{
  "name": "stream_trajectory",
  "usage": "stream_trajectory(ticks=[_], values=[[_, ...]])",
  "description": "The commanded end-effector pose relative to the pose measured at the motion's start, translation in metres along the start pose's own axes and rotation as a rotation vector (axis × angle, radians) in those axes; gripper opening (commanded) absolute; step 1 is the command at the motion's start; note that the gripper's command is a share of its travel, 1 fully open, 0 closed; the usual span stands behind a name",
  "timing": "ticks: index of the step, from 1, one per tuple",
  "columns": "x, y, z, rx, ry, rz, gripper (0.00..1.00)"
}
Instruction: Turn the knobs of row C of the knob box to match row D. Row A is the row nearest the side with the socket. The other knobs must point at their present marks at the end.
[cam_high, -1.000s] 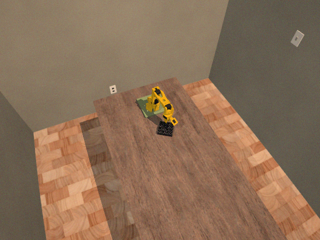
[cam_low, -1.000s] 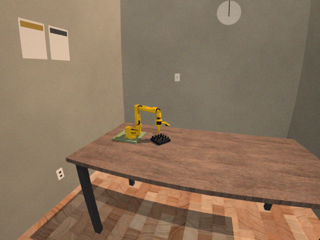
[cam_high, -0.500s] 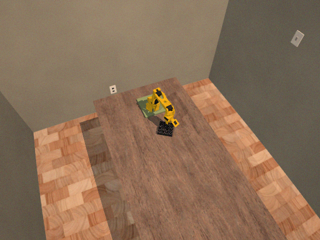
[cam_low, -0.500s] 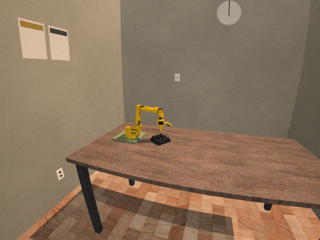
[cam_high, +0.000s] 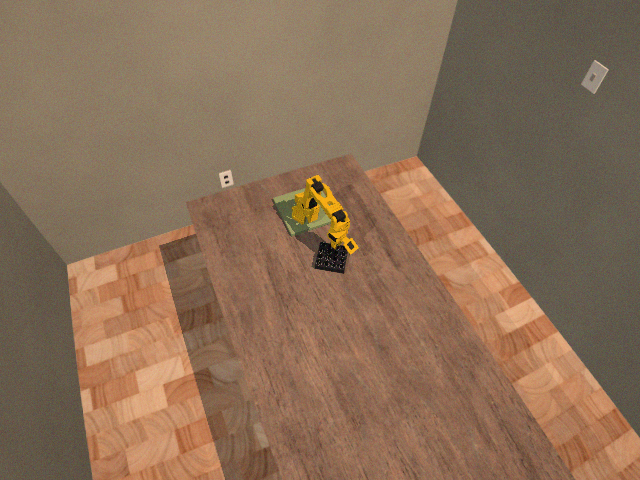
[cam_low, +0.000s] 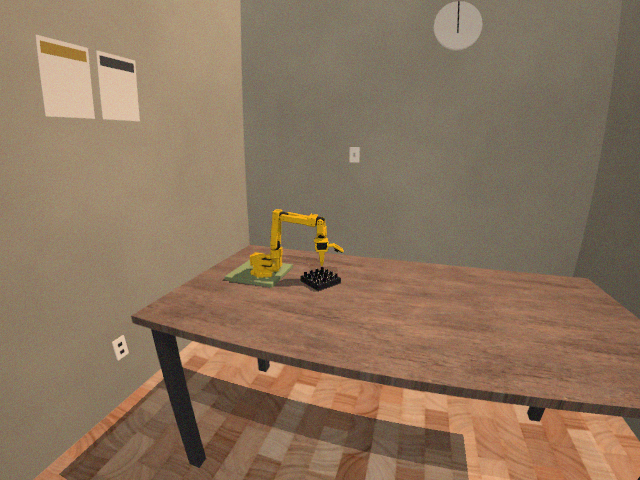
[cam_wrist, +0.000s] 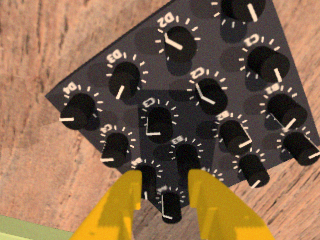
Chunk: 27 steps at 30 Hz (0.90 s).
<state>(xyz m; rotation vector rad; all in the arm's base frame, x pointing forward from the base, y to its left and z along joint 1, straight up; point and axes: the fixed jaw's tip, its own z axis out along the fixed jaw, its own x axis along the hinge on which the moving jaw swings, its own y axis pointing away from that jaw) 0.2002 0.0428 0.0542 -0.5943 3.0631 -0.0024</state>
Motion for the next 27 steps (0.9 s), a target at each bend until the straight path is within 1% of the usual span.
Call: stream_trajectory(ticks=[1,9,21,27], values=[[0.001,0.002,0.002,-0.005,0.019,-0.001,0.10],[0.001,0.002,0.003,-0.005,0.019,-0.001,0.10],[0.001,0.002,0.013,-0.005,0.019,-0.001,0.10],[0.002,0.002,0.016,-0.005,0.019,-0.001,0.10]])
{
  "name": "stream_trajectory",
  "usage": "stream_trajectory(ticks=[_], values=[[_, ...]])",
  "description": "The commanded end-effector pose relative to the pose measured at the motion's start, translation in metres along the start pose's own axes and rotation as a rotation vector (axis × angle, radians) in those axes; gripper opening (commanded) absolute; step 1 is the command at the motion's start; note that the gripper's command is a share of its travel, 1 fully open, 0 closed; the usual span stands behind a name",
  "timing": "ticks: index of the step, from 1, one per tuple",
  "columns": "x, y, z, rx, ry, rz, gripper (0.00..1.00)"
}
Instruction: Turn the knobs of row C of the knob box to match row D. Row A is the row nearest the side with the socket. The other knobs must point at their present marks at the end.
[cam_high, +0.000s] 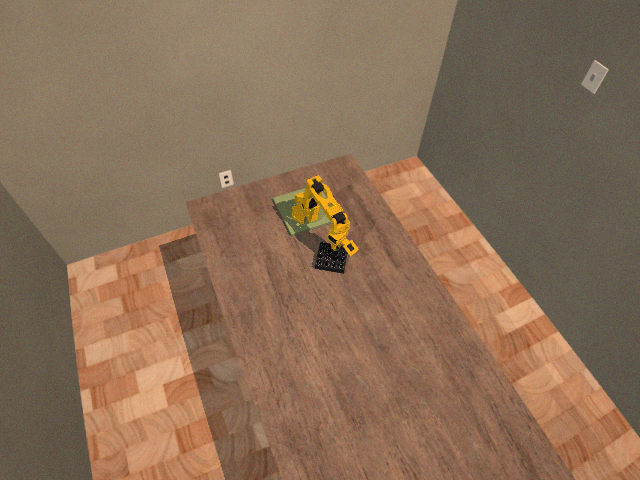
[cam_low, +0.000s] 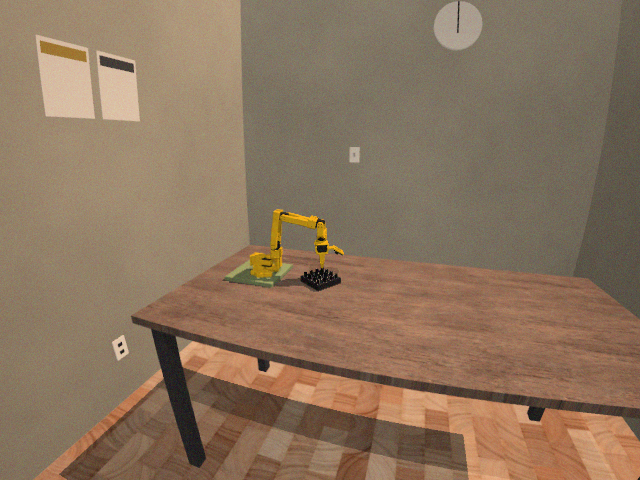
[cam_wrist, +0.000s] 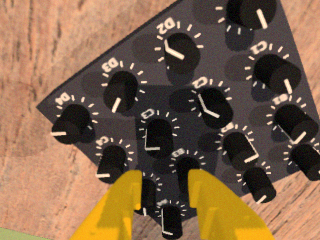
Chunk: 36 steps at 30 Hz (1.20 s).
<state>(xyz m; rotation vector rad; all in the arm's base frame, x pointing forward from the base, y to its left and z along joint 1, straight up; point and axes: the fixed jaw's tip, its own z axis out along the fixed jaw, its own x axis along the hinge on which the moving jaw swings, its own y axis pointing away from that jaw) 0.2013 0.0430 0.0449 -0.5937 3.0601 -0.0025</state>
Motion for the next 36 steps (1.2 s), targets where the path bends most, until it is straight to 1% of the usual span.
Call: stream_trajectory(ticks=[1,30,36], values=[[0.0025,0.0019,0.0067,-0.006,0.022,-0.001,0.10],[0.0030,0.0022,0.0082,-0.006,0.022,-0.001,0.10],[0.0052,0.0036,0.0118,-0.006,0.022,-0.001,0.10]])
